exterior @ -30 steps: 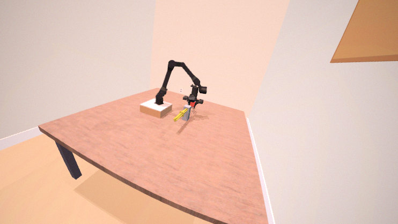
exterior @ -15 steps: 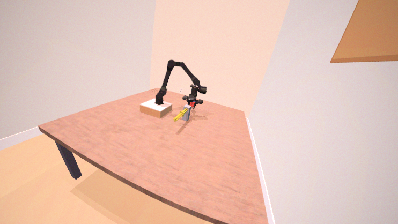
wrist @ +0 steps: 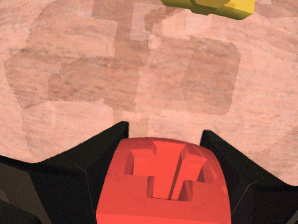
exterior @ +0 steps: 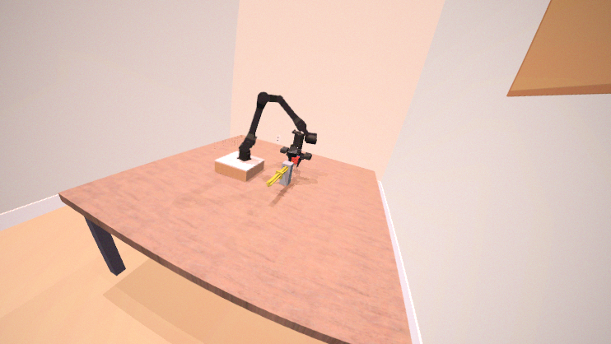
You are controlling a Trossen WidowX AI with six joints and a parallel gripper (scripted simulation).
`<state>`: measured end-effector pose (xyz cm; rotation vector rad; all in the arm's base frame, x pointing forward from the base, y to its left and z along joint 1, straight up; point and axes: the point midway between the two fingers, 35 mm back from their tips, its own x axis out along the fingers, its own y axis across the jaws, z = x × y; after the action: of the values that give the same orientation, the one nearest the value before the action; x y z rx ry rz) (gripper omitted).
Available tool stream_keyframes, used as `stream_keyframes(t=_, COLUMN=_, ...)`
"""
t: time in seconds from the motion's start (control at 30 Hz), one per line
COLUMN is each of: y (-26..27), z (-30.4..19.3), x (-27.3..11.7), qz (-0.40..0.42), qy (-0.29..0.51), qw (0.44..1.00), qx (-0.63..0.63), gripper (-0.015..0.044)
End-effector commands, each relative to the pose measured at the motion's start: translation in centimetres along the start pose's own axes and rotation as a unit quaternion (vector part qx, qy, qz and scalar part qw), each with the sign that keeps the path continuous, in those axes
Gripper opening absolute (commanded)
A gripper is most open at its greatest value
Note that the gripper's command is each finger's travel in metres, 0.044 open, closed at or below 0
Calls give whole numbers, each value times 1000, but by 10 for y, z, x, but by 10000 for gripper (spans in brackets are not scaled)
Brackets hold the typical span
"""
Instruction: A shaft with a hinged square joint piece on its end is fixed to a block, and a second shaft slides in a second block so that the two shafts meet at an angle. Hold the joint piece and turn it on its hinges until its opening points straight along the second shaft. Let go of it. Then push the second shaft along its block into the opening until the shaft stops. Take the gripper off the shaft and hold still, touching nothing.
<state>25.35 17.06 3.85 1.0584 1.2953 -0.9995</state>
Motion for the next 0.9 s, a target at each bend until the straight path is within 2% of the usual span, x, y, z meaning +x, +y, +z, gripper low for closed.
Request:
stream_keyframes(t=0.0, y=0, z=0, x=0, qz=0, qy=0, qw=1000, qx=-1, gripper=147)
stream_keyframes(t=0.37, y=0, z=0, x=0, qz=0, qy=0, qw=1000, qx=-1, gripper=436)
stream_keyframes(t=0.87, y=0, z=0, x=-3, qz=-1, qy=-10, qw=1000, qx=1, gripper=440)
